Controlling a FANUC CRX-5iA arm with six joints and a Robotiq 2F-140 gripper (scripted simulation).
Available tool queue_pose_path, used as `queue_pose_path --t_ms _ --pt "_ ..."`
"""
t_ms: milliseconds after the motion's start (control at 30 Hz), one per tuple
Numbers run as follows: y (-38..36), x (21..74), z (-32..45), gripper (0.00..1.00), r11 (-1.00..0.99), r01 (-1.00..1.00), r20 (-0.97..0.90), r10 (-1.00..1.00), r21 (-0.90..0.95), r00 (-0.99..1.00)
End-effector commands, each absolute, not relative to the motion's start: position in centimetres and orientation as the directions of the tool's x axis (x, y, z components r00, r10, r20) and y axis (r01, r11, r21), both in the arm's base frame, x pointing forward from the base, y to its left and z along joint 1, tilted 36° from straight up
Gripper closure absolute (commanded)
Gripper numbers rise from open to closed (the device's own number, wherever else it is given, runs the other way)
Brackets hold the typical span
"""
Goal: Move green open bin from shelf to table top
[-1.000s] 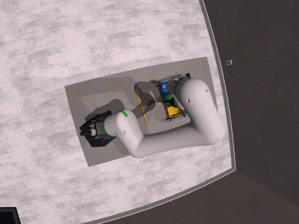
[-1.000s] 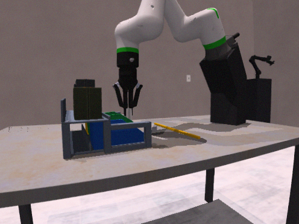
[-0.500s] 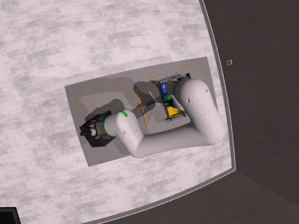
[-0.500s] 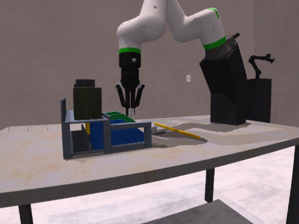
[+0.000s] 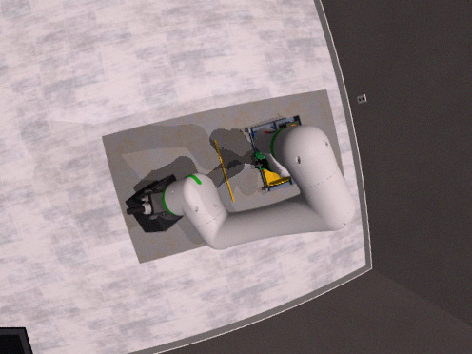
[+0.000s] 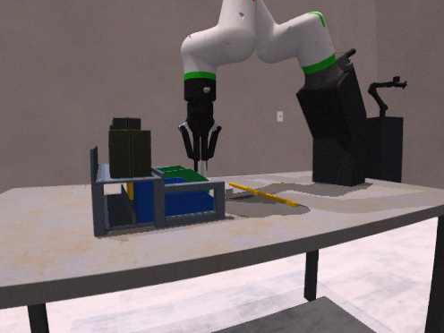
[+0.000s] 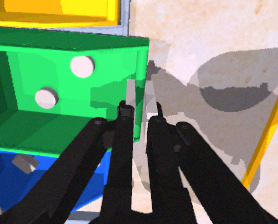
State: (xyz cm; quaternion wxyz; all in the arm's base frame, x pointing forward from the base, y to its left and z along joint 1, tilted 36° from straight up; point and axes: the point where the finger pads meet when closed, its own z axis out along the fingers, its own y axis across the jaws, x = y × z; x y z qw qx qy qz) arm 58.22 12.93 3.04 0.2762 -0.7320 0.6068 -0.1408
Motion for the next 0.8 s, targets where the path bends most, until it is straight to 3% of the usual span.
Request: queue_pose_path --t_ms 0,767 --pt "12.7 56.9 2.1 1.0 -0.111 -0.811 -0.129 -0.966 -0.575 0.223" --pt "12.3 53.5 -0.3 1.0 -0.111 -0.811 -0.129 -0.966 -0.575 0.223"
